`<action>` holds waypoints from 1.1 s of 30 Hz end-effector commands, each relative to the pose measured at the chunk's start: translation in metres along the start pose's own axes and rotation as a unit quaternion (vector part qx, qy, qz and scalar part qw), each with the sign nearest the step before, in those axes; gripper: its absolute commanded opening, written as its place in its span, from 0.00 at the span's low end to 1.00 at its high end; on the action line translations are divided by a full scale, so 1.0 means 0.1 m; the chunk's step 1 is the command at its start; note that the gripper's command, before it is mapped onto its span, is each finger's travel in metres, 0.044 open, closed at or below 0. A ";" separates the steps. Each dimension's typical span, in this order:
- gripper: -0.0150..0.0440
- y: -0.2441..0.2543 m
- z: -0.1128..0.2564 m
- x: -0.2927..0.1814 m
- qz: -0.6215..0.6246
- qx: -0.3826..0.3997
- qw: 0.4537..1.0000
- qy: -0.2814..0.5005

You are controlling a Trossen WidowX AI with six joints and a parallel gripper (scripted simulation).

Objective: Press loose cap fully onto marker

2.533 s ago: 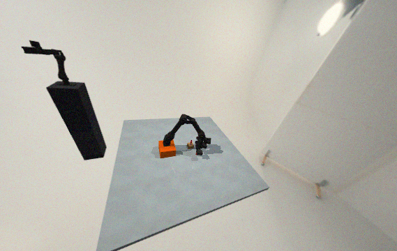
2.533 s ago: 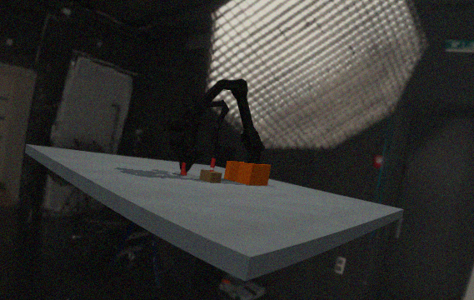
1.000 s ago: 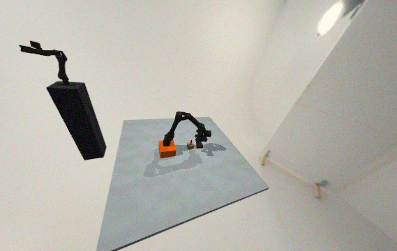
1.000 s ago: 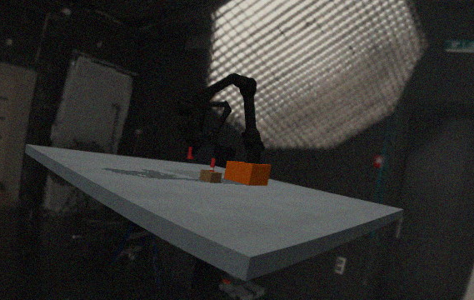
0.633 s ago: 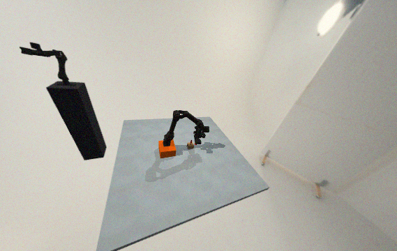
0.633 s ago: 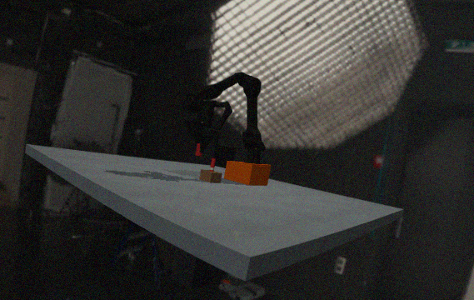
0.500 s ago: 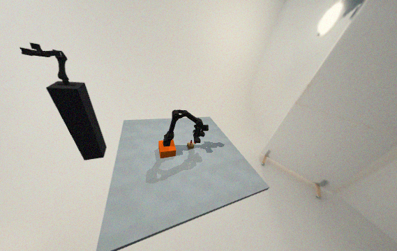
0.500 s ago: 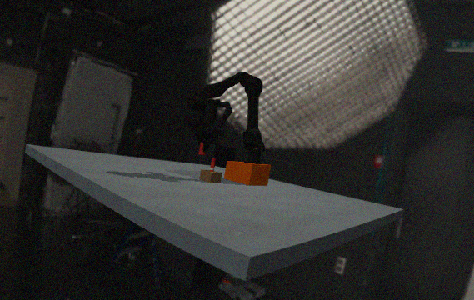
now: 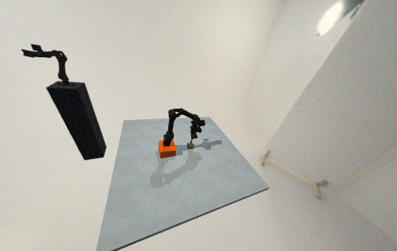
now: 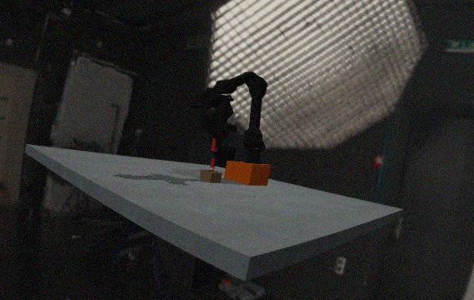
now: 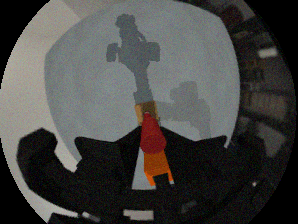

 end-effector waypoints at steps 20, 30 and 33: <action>0.25 0.03 -0.22 -0.03 -0.004 -0.003 1.000 0.002; 0.25 0.03 -0.38 -0.03 -0.004 -0.003 1.000 0.002; 0.25 0.03 -0.43 -0.04 -0.004 -0.003 1.000 0.002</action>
Point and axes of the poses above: the point midway between the two fingers, 35 mm back from their tips, its own z axis back along the fingers, its own y axis across the jaws, x = y × z, the point moved 8 cm from there along z, back along the fingers, and after that the axes turned 4 degrees about z, right-handed, at the moved point
